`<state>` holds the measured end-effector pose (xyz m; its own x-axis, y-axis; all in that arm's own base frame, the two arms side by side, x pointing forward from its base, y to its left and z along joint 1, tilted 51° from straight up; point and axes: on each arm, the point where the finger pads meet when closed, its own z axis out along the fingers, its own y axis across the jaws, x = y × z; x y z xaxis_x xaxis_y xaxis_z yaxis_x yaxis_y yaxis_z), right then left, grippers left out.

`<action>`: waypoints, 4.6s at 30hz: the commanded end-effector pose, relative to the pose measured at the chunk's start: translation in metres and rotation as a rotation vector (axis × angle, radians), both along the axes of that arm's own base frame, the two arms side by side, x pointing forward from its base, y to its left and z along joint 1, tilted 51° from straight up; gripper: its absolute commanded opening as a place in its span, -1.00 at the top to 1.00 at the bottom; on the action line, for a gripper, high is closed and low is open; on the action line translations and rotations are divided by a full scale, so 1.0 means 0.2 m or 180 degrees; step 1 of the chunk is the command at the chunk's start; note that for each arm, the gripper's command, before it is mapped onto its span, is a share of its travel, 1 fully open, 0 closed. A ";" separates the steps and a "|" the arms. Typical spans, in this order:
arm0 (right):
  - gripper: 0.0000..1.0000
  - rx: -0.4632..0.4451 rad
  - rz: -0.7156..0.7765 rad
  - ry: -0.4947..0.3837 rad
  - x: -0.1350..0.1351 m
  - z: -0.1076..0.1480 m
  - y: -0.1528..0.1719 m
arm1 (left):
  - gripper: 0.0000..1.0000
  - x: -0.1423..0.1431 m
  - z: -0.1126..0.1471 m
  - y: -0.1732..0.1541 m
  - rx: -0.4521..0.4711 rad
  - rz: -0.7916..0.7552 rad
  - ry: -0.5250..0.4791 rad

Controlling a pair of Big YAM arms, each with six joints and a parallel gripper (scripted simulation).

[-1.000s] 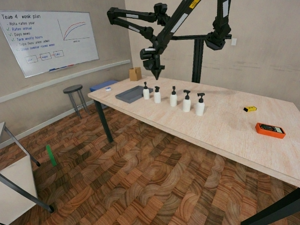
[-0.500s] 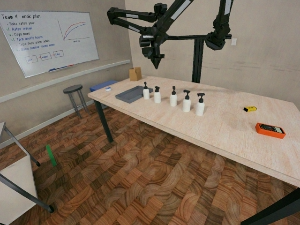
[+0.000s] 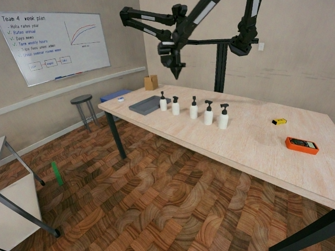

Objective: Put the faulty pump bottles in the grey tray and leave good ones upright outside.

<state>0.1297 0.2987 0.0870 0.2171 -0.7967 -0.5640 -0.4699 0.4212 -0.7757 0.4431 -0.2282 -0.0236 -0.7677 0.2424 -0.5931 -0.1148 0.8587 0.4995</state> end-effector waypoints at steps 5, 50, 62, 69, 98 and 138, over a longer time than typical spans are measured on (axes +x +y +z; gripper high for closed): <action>1.00 -0.0423 -0.0125 -0.0001 0.29 -0.27 -0.13 | 1.00 0.09 0.04 0.46 0.0031 -0.0028 -0.0027; 1.00 0.0197 -0.0146 -0.0122 0.54 -0.26 -0.20 | 1.00 0.24 -0.14 0.78 -0.0065 0.0092 -0.0034; 1.00 0.0197 -0.0146 -0.0122 0.54 -0.26 -0.20 | 0.99 0.11 -0.06 0.70 -0.0076 0.0026 -0.0022; 1.00 0.0197 -0.0146 -0.0122 0.54 -0.26 -0.20 | 0.99 -0.03 0.08 0.61 -0.0072 0.0025 -0.0027; 1.00 0.0197 -0.0146 -0.0122 0.54 -0.26 -0.20 | 1.00 -0.19 0.28 0.46 -0.0066 0.0065 -0.0041; 1.00 0.0014 0.0043 0.0009 0.77 -0.36 0.26 | 1.00 0.14 0.35 1.10 -0.0062 0.0044 -0.0060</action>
<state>0.2816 0.3503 0.0138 0.2264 -0.7916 -0.5675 -0.4784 0.4172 -0.7728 0.4643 0.0003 0.0363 -0.7731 0.1972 -0.6029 -0.1501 0.8666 0.4758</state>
